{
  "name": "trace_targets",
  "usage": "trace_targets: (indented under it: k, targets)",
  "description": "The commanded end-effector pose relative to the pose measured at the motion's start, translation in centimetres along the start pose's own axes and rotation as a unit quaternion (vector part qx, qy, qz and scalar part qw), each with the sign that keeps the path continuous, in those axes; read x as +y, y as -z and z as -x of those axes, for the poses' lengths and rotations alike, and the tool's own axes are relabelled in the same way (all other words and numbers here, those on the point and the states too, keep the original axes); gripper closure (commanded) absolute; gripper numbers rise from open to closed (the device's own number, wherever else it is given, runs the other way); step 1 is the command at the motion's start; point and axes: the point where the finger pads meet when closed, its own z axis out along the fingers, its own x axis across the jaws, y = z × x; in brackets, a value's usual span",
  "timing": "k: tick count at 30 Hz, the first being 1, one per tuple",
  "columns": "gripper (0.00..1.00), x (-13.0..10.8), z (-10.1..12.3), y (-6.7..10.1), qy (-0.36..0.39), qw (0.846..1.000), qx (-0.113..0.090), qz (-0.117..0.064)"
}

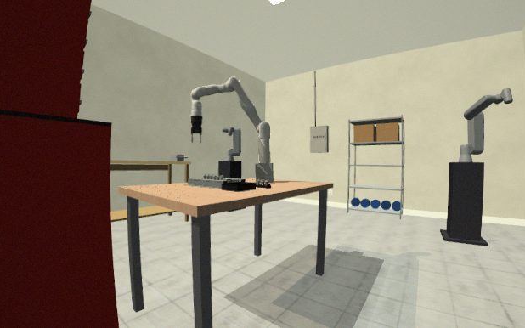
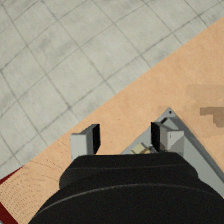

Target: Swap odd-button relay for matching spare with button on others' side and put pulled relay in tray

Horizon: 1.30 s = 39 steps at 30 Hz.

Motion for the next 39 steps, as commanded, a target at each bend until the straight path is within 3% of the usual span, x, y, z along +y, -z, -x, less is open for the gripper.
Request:
trace_targets:
  k: [1,34,39]
  targets:
    - [0.0,0.0,0.0,0.1,0.0,1.0,-0.001,0.0]
    - [0.0,0.0,0.0,0.1,0.0,1.0,-0.001,0.0]
    - [0.0,1.0,-0.7,1.7,0.0,1.0,-0.001,0.0]
